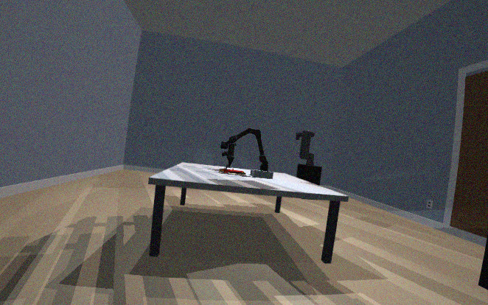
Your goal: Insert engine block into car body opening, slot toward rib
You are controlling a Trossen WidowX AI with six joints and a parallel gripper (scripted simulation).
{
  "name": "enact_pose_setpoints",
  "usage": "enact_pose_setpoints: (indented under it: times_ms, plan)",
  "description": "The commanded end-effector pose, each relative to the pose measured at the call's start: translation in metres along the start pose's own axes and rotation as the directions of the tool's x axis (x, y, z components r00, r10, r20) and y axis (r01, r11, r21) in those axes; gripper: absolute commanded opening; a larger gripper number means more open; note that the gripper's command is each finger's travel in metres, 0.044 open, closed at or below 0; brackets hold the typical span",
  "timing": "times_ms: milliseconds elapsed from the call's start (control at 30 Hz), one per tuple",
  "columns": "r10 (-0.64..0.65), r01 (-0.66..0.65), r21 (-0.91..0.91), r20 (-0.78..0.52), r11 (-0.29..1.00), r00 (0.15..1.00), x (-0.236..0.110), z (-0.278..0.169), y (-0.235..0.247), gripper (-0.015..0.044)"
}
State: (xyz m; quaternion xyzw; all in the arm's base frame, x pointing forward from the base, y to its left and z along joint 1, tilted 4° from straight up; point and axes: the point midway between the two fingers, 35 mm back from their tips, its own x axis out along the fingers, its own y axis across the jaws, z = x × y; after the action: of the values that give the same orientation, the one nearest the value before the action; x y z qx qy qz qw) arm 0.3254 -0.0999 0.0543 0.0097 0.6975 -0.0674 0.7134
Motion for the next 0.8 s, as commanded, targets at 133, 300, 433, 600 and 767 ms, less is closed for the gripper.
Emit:
enact_pose_setpoints:
  times_ms: [133,300,433,600,767]
  plan:
    - [0.004,-0.004,0.036,0.003,0.999,1.000,0.0007,0.0008,-0.0012,0.0160]
    - [0.004,-0.004,0.036,0.003,0.999,1.000,0.0007,0.0008,-0.0012,0.0160]
    - [0.004,-0.004,0.036,0.003,0.999,1.000,0.0007,0.0008,-0.0012,0.0160]
    - [0.004,-0.004,0.022,0.003,1.000,1.000,0.0007,0.0009,-0.0011,0.0160]
    - [0.004,-0.004,-0.042,0.003,0.999,1.000,0.0008,0.0013,-0.0007,0.0160]
